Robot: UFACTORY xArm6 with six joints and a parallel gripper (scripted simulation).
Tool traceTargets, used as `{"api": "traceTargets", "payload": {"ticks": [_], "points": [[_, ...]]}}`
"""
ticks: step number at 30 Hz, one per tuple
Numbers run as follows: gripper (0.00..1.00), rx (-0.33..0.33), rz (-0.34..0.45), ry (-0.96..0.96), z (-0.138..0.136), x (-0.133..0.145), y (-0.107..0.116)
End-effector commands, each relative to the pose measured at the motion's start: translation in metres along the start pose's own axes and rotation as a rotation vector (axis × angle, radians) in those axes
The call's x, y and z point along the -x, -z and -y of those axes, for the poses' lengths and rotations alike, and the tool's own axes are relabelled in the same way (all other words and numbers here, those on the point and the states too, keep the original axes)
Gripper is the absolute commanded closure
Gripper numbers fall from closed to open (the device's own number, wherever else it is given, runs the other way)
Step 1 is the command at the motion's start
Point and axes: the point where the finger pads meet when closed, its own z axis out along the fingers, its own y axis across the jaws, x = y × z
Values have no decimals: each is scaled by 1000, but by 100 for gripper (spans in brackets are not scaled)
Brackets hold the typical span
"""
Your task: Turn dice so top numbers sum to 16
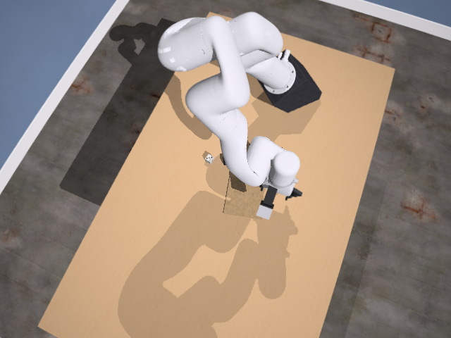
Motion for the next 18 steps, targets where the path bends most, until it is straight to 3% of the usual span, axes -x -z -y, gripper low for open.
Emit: {"api": "traceTargets", "payload": {"ticks": [1, 14, 18], "points": [[0, -2, -2, -1, 1, -1, 1], [0, -2, -2, -1, 1, -1, 10], [0, -2, -2, -1, 0, -1, 34]]}}
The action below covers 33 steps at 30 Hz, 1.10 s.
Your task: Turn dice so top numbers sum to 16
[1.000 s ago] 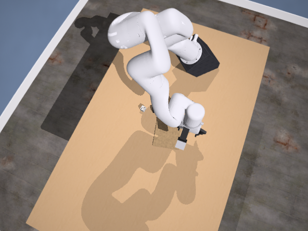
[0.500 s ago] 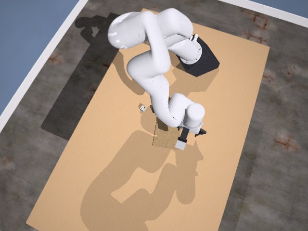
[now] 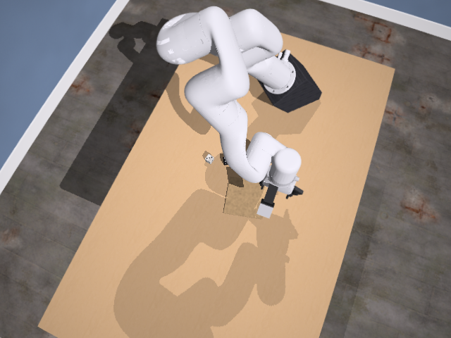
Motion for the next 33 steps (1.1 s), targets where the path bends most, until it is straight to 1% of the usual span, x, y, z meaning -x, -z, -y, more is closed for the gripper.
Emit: {"api": "traceTargets", "payload": {"ticks": [1, 7, 9, 11, 24, 26, 28, 30, 31, 32, 33], "points": [[0, -2, -3, -1, 1, -2, 24], [0, -2, -3, -1, 1, -2, 69], [0, -2, -3, -1, 1, -2, 80], [0, -2, -3, -1, 1, -2, 86], [0, -3, -1, -14, -2, -2, 88], [0, -6, 9, -91, -16, -5, 87], [0, -9, 25, -217, -39, -8, 86], [0, -9, 25, -217, -39, -8, 86], [0, -10, 29, -257, -46, -8, 86], [0, -12, 40, -368, -66, -10, 85], [0, -12, 41, -372, -66, -10, 85]]}}
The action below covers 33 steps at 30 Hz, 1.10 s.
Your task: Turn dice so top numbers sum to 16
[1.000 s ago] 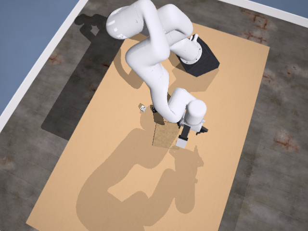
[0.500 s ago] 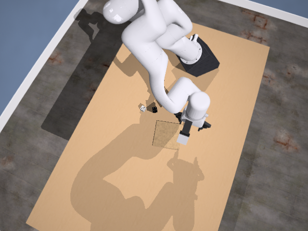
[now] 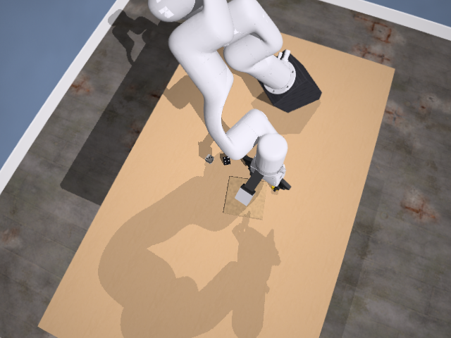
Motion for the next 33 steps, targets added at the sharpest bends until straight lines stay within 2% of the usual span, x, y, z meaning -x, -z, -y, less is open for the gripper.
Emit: {"api": "traceTargets", "payload": {"ticks": [1, 12, 15, 16, 18, 25, 27, 28, 31, 33], "points": [[0, -11, 14, -174, -29, -11, 1], [0, -17, 34, -683, -112, -23, -1], [0, -18, 33, -712, -117, -23, -1], [0, -19, 31, -832, -135, -24, -1], [0, -19, 30, -866, -140, -23, -1], [0, -25, 5, -1207, -190, -19, -2], [0, -26, -1, -1252, -196, -18, -2], [0, -28, -12, -1342, -208, -16, -2], [0, -28, -12, -1344, -209, -16, -2], [0, -32, -30, -1459, -224, -13, -2]]}}
